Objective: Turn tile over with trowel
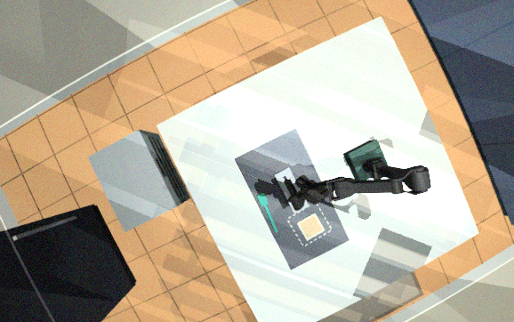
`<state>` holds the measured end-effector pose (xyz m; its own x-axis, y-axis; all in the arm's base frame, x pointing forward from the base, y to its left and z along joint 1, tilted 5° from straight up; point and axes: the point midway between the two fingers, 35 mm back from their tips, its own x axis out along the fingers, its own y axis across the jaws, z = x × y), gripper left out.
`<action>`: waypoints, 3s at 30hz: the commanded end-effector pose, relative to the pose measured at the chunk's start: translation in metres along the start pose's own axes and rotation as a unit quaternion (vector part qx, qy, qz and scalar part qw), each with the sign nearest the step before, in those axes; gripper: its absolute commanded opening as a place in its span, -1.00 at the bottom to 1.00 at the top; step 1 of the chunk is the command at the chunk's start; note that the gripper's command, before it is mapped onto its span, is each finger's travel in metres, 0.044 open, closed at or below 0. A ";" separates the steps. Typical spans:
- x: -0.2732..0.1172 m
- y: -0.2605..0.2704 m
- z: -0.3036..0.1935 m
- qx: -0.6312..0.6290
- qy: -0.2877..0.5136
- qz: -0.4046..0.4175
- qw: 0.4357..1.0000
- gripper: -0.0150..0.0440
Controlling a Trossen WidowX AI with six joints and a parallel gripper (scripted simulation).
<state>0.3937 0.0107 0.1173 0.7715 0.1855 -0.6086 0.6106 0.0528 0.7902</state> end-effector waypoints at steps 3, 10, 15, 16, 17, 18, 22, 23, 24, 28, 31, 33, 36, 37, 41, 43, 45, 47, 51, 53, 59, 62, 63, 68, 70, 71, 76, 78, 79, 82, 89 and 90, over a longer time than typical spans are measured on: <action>0.009 0.002 0.025 0.071 -0.062 -0.018 0.995 -0.49; 0.018 -0.003 0.056 0.152 -0.140 -0.039 0.978 -0.49; 0.022 -0.008 0.077 0.207 -0.196 -0.048 0.957 -0.49; 0.023 -0.009 0.080 0.218 -0.208 -0.049 0.952 -0.49; 0.023 -0.010 0.084 0.229 -0.219 -0.049 0.947 -0.49; 0.024 -0.011 0.088 0.240 -0.231 -0.050 0.942 -0.49; 0.025 -0.015 0.104 0.282 -0.277 -0.048 0.917 -0.49; 0.025 -0.016 0.108 0.291 -0.289 -0.047 0.911 -0.49; 0.026 -0.017 0.111 0.301 -0.300 -0.046 0.904 -0.49; 0.025 -0.021 0.127 0.338 -0.348 -0.038 0.874 -0.49; 0.025 -0.023 0.138 0.363 -0.383 -0.029 0.849 -0.49; 0.024 -0.025 0.145 0.379 -0.406 -0.021 0.832 -0.49; 0.022 -0.028 0.155 0.399 -0.439 -0.008 0.805 -0.49; 0.022 -0.029 0.159 0.405 -0.450 -0.003 0.796 -0.49; 0.019 -0.032 0.172 0.427 -0.492 0.020 0.758 -0.49; 0.018 -0.032 0.176 0.433 -0.505 0.028 0.746 -0.49; 0.018 -0.033 0.176 0.434 -0.507 0.029 0.744 -0.49; 0.018 -0.033 0.176 0.434 -0.507 0.029 0.744 -0.49; 0.018 -0.033 0.176 0.434 -0.507 0.029 0.744 -0.49; 0.018 -0.033 0.176 0.434 -0.507 0.029 0.744 -0.49; 0.024 -0.039 0.176 0.434 -0.507 0.029 0.744 -0.49; 0.027 -0.042 0.177 0.434 -0.506 0.029 0.744 -0.49; 0.029 -0.044 0.177 0.434 -0.506 0.029 0.744 -0.49; 0.034 -0.049 0.177 0.434 -0.506 0.029 0.744 -0.49; 0.036 -0.052 0.177 0.434 -0.506 0.029 0.744 -0.49; 0.037 -0.053 0.177 0.434 -0.506 0.029 0.744 -0.49; 0.042 -0.059 0.177 0.434 -0.506 0.029 0.744 -0.49; 0.043 -0.060 0.177 0.434 -0.506 0.029 0.744 -0.49; 0.043 -0.060 0.177 0.434 -0.506 0.029 0.744 -0.40; 0.043 -0.060 0.177 0.434 -0.506 0.029 0.744 -0.14; 0.043 -0.060 0.177 0.434 -0.506 0.029 0.744 0.49; 0.043 -0.060 0.177 0.434 -0.506 0.029 0.744 0.53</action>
<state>0.4223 -0.1579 0.0314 0.2733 -0.6929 -0.6672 0.1199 -0.6637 0.7384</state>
